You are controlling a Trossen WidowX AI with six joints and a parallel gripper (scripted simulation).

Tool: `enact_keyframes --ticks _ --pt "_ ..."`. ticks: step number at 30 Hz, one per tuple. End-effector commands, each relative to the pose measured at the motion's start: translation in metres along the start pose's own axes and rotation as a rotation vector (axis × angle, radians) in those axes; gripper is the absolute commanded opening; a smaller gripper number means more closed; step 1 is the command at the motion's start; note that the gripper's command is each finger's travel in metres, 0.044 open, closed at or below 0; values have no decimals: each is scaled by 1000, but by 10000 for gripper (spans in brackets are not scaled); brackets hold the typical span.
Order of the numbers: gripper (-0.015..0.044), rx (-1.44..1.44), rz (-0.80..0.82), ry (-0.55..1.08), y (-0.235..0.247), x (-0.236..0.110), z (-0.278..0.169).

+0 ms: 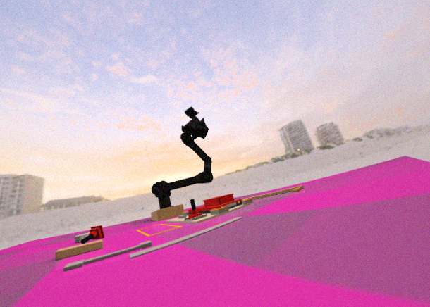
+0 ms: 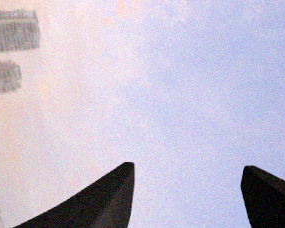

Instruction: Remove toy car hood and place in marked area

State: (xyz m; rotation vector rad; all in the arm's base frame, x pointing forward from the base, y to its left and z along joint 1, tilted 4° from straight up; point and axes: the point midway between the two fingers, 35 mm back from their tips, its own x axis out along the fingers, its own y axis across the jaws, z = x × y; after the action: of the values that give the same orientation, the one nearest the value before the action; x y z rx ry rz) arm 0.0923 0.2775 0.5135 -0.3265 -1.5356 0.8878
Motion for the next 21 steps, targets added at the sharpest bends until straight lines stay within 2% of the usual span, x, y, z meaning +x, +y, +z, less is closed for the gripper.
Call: enact_keyframes --ticks 1,8,9,15,21 --pt "246 -2 -2 -2 0 0 1" --pt "429 -103 -118 -104 -30 8 48" --pt "440 -122 -144 -123 -36 9 58" --pt "440 -223 -315 -258 -76 5 119" --pt "440 -301 -517 -366 -121 -13 175"
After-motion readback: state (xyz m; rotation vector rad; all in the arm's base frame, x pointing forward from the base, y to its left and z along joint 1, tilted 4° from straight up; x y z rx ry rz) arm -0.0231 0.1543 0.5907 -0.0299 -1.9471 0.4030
